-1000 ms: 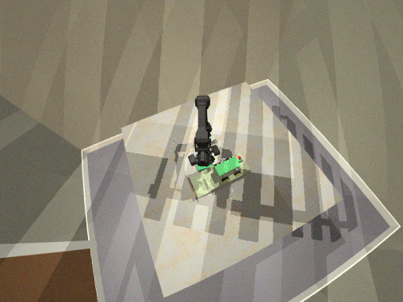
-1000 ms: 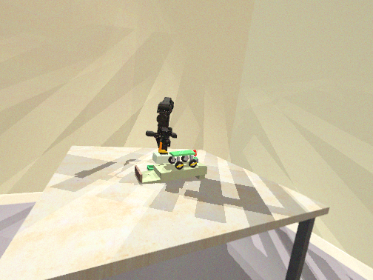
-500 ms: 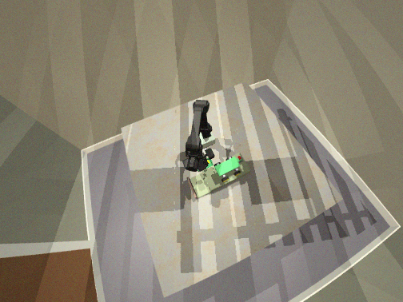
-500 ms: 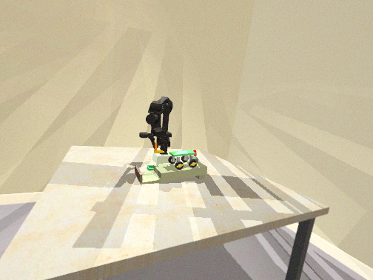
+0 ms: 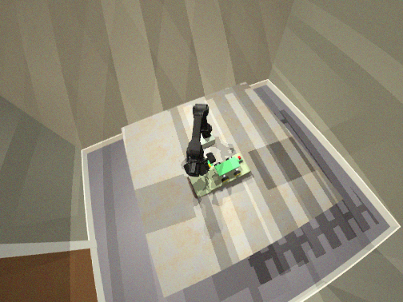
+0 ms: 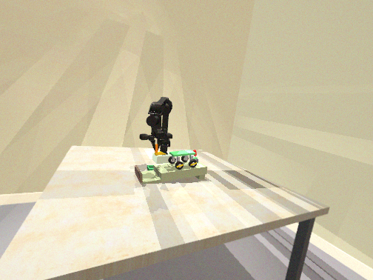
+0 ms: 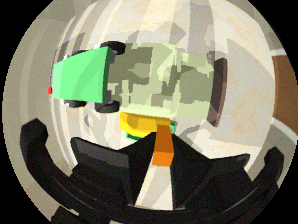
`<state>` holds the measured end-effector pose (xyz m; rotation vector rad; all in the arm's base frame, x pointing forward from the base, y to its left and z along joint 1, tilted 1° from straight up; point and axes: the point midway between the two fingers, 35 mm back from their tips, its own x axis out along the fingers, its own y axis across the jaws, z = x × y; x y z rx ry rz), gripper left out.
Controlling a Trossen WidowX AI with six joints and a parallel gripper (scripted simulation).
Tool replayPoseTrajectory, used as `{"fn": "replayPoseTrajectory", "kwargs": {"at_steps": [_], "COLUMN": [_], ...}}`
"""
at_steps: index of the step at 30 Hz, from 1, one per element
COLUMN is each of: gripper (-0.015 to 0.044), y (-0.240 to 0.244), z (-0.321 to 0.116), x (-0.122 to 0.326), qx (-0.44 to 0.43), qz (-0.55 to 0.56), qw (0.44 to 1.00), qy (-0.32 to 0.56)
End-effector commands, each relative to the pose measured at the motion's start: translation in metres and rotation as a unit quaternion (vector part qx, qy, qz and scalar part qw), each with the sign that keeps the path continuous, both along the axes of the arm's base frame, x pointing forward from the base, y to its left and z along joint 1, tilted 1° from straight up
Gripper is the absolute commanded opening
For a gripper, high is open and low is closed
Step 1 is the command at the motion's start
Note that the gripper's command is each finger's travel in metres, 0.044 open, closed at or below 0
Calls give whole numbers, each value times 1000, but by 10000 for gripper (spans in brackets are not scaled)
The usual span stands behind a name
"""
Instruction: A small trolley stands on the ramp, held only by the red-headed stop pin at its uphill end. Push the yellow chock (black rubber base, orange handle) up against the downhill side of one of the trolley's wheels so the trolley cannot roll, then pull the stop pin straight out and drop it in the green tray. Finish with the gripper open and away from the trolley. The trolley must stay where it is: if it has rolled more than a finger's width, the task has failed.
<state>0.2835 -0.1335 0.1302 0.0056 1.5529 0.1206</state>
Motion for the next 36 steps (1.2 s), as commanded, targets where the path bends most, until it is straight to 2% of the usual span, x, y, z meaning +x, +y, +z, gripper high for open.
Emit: {"fn": "replayPoseTrajectory", "kwargs": {"at_steps": [1,26,36], "gripper": [0,0,0], "y": [1,6,10], "z": [0,-60,-62], "x": [5,6,5], "qx": [2,2,2], "qz": [-2,-2,-2], "qw": [1000,1000,1000], "qy": [-3,-3,-2]}}
